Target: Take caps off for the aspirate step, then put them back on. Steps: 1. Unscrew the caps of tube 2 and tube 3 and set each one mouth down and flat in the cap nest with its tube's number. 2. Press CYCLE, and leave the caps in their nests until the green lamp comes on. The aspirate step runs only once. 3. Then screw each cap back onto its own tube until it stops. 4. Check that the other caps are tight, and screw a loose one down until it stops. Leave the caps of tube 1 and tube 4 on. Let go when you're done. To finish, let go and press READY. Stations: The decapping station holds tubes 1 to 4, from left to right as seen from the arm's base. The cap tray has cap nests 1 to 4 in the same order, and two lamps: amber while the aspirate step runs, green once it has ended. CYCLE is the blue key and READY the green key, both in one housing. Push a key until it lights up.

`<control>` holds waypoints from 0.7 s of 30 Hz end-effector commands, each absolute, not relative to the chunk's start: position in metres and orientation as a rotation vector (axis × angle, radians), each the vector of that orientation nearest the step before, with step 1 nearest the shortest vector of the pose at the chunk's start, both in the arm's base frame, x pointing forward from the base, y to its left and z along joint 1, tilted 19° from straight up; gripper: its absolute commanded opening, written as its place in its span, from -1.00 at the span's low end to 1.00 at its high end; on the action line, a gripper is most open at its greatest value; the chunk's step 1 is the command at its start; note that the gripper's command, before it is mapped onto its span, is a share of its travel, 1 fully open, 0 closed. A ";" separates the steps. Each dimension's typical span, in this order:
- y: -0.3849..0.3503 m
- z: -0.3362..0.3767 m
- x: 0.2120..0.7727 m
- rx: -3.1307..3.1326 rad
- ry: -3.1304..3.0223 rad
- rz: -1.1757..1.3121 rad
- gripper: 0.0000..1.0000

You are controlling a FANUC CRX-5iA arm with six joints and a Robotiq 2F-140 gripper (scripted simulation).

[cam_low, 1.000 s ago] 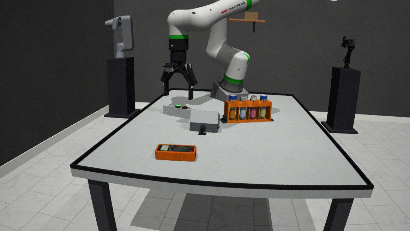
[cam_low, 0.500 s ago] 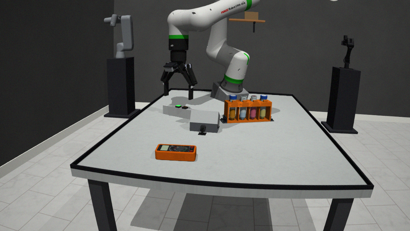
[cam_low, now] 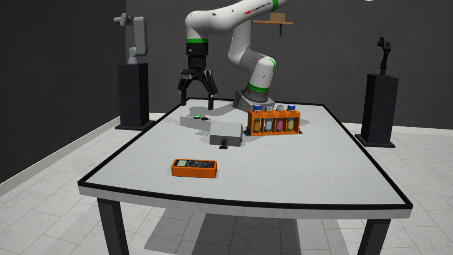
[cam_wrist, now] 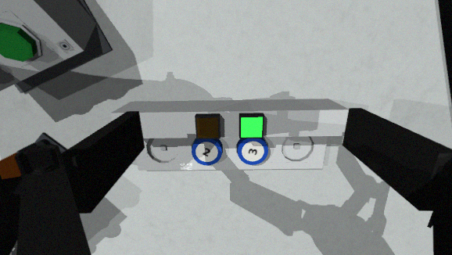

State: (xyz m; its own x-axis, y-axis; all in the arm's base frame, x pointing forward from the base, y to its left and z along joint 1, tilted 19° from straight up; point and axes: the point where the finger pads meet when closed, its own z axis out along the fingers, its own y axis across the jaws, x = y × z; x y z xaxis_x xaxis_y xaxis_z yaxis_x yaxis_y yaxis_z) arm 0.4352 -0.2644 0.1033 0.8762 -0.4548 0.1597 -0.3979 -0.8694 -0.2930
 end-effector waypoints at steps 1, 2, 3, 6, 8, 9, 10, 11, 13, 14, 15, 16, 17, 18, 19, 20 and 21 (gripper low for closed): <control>-0.265 0.104 0.435 -2.796 0.646 -0.330 1.00; -0.265 0.104 0.435 -2.796 0.646 -0.330 1.00; -0.265 0.104 0.435 -2.796 0.646 -0.330 1.00; -0.265 0.104 0.435 -2.796 0.646 -0.330 1.00; -0.262 0.110 0.431 -2.796 0.647 -0.330 -0.27; -0.259 0.116 0.426 -2.796 0.647 -0.330 -0.27; -0.255 0.122 0.421 -2.796 0.647 -0.330 -0.27; -0.252 0.128 0.417 -2.796 0.647 -0.330 -0.27; -0.245 0.141 0.408 -2.796 0.647 -0.330 -0.27; -0.242 0.147 0.403 -2.796 0.647 -0.330 -0.27; -0.242 0.147 0.403 -2.796 0.647 -0.330 -0.27; -0.242 0.147 0.403 -2.796 0.647 -0.330 -0.27; -0.238 0.153 0.398 -2.796 0.647 -0.330 -0.27; -0.235 0.159 0.394 -2.796 0.647 -0.330 -0.27; -0.232 0.165 0.389 -2.796 0.647 -0.330 -0.27; -0.228 0.171 0.384 -2.796 0.647 -0.330 -0.27; -0.225 0.177 0.380 -2.796 0.647 -0.330 -0.27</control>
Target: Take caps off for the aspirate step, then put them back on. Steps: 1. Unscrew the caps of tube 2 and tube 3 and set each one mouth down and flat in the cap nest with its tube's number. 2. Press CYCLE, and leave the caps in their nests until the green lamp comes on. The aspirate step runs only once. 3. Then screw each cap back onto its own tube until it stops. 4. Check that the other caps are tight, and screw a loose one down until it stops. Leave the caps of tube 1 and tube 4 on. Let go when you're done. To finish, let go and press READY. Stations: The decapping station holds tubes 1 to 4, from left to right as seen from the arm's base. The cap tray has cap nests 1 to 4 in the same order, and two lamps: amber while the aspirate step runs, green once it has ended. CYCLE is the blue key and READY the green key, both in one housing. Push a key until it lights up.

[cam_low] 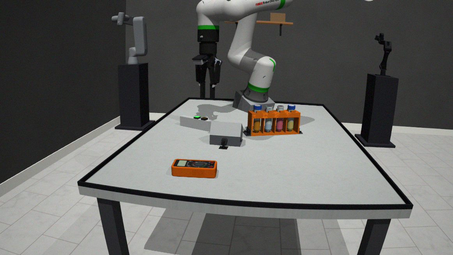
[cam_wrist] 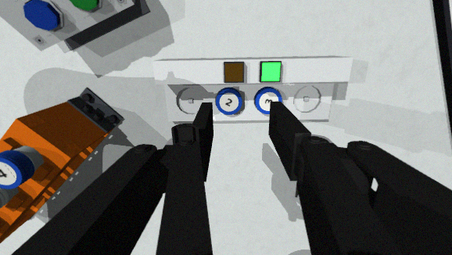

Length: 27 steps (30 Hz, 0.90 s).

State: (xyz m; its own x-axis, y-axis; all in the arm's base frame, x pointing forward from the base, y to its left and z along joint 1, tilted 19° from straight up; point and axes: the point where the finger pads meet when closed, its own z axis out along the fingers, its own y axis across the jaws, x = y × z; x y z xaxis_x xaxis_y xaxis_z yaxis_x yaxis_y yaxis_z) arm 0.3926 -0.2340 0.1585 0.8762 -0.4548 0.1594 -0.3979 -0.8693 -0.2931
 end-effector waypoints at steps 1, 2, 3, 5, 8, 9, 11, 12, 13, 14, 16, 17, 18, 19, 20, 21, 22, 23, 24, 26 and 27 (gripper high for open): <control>-0.224 0.179 0.378 -2.796 0.647 -0.330 -0.27; -0.224 0.179 0.378 -2.796 0.647 -0.330 -0.27; -0.224 0.179 0.378 -2.796 0.647 -0.330 -0.27; -0.224 0.179 0.378 -2.796 0.647 -0.330 -0.27; -0.223 0.174 0.380 -2.796 0.647 -0.330 -0.27; -0.222 0.169 0.381 -2.796 0.647 -0.330 -0.27; -0.221 0.165 0.382 -2.796 0.647 -0.330 -0.27; -0.221 0.165 0.382 -2.796 0.647 -0.330 -0.27; -0.220 0.160 0.384 -2.796 0.647 -0.330 -0.27; -0.219 0.155 0.385 -2.796 0.647 -0.330 -0.27; -0.217 0.146 0.388 -2.796 0.647 -0.330 -0.27; -0.216 0.141 0.389 -2.796 0.647 -0.330 -0.27; -0.215 0.136 0.391 -2.796 0.647 -0.330 -0.27; -0.215 0.132 0.392 -2.796 0.647 -0.330 -0.27; -0.214 0.127 0.393 -2.796 0.647 -0.330 -0.27; -0.213 0.122 0.395 -2.796 0.647 -0.330 -0.27; -0.212 0.118 0.396 -2.796 0.647 -0.330 -0.27; -0.211 0.113 0.398 -2.796 0.647 -0.330 -0.27; -0.210 0.108 0.399 -2.796 0.647 -0.330 -0.27; -0.208 0.099 0.402 -2.796 0.647 -0.330 -0.27; -0.207 0.094 0.403 -2.796 0.647 -0.330 -0.27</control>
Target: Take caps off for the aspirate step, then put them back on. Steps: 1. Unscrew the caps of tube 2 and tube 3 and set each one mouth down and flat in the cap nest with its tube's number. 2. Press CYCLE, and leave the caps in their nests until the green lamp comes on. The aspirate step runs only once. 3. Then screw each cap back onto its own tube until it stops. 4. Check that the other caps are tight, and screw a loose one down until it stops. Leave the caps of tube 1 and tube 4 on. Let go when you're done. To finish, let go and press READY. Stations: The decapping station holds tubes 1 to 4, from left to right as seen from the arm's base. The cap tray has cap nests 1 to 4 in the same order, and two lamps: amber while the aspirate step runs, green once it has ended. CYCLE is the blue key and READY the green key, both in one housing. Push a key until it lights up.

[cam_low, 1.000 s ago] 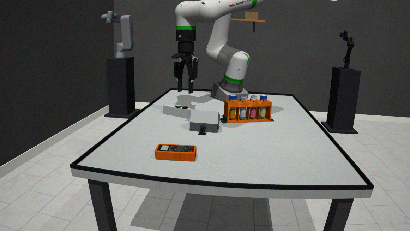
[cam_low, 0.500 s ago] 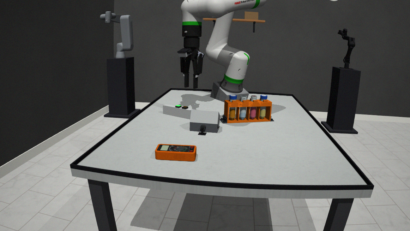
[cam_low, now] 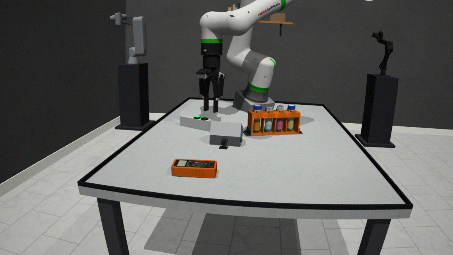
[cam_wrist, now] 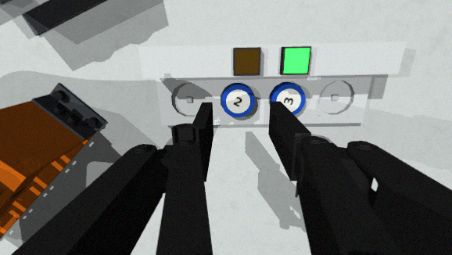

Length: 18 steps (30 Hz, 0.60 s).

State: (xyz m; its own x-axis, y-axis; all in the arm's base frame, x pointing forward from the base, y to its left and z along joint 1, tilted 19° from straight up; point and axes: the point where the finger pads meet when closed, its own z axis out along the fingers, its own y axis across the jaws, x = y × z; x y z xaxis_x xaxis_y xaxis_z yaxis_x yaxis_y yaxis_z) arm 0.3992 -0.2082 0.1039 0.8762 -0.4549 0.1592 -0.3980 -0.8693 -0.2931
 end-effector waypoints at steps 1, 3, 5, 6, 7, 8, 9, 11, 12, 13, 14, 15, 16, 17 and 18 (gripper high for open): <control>-0.207 0.094 0.403 -2.796 0.647 -0.330 -0.27; -0.206 0.089 0.405 -2.796 0.646 -0.330 -0.27; -0.204 0.080 0.407 -2.796 0.646 -0.330 -0.27; -0.203 0.075 0.409 -2.796 0.646 -0.330 -0.27; -0.202 0.070 0.410 -2.796 0.646 -0.330 -0.27; -0.201 0.066 0.412 -2.796 0.646 -0.330 -0.27; -0.200 0.061 0.413 -2.796 0.646 -0.330 -0.27; -0.199 0.057 0.414 -2.796 0.646 -0.330 -0.27; -0.199 0.057 0.414 -2.796 0.646 -0.330 -0.27; -0.199 0.057 0.414 -2.796 0.646 -0.330 -0.27; -0.199 0.057 0.414 -2.796 0.646 -0.330 -0.27; -0.199 0.057 0.414 -2.796 0.646 -0.330 -0.27; -0.199 0.057 0.414 -2.796 0.646 -0.330 -0.27; -0.199 0.056 0.414 -2.796 0.646 -0.330 -0.27; -0.199 0.056 0.414 -2.796 0.646 -0.330 -0.27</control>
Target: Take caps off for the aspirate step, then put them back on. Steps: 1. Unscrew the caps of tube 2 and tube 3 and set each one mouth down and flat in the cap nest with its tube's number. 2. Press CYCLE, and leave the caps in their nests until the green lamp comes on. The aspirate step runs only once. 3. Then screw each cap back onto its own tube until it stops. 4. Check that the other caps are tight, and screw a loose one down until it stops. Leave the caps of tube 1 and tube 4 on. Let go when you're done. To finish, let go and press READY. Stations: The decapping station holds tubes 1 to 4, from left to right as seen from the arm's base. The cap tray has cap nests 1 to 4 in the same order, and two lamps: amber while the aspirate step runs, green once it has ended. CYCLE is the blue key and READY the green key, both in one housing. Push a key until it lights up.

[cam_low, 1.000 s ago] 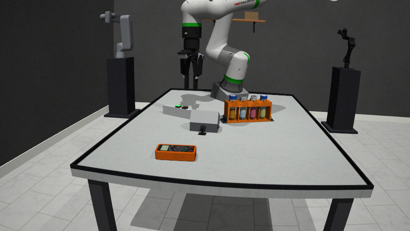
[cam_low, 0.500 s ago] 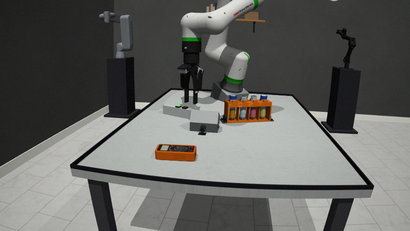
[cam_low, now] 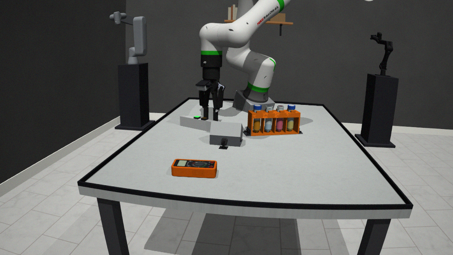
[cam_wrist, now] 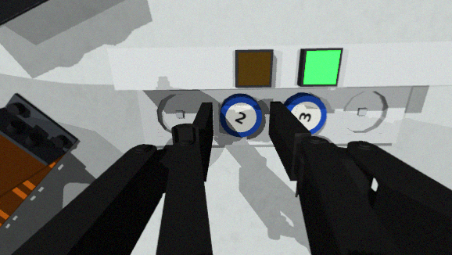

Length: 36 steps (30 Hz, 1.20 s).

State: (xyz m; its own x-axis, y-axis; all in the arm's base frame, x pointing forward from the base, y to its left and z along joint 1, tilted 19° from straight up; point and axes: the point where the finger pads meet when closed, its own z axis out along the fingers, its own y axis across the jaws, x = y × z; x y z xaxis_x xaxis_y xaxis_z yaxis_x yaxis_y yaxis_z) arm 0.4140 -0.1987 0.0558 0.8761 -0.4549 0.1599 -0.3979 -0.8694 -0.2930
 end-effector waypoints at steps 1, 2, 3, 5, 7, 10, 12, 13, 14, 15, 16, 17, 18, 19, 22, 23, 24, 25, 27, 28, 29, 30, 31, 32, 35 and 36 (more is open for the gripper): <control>-0.199 0.056 0.414 -2.796 0.646 -0.330 -0.27; -0.199 0.056 0.414 -2.796 0.646 -0.330 -0.27; -0.199 0.055 0.414 -2.796 0.646 -0.330 -0.27; -0.199 0.054 0.415 -2.796 0.646 -0.330 -0.27; -0.199 0.053 0.415 -2.796 0.646 -0.330 -0.27; -0.198 0.052 0.415 -2.796 0.646 -0.330 -0.27; -0.198 0.051 0.416 -2.796 0.646 -0.330 -0.27; -0.198 0.051 0.416 -2.796 0.646 -0.330 -0.27; -0.198 0.050 0.416 -2.796 0.646 -0.330 -0.27; -0.198 0.050 0.416 -2.796 0.646 -0.330 -0.27; -0.198 0.049 0.416 -2.796 0.646 -0.330 -0.27; -0.198 0.049 0.416 -2.796 0.646 -0.330 -0.27; -0.198 0.049 0.416 -2.796 0.646 -0.330 -0.27; -0.198 0.049 0.416 -2.796 0.646 -0.330 -0.27; -0.197 0.047 0.417 -2.796 0.646 -0.330 -0.27; -0.197 0.047 0.417 -2.796 0.646 -0.330 -0.27; -0.197 0.047 0.417 -2.796 0.646 -0.330 -0.27; -0.197 0.047 0.417 -2.796 0.646 -0.330 -0.27; -0.197 0.047 0.417 -2.796 0.646 -0.330 -0.41; -0.197 0.047 0.417 -2.796 0.646 -0.330 -0.41; -0.197 0.047 0.417 -2.796 0.646 -0.330 -0.41; -0.197 0.047 0.417 -2.796 0.646 -0.330 -0.41; -0.197 0.047 0.417 -2.796 0.646 -0.330 -0.41; -0.197 0.047 0.417 -2.796 0.646 -0.330 -0.41; -0.197 0.047 0.417 -2.796 0.646 -0.330 -0.41; -0.197 0.047 0.417 -2.796 0.646 -0.330 -0.41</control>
State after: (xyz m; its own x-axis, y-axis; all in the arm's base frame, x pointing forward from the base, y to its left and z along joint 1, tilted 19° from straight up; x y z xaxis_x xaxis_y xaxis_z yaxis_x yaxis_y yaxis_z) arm 0.4163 -0.1967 0.0466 0.8761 -0.4549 0.1597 -0.3980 -0.8694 -0.2930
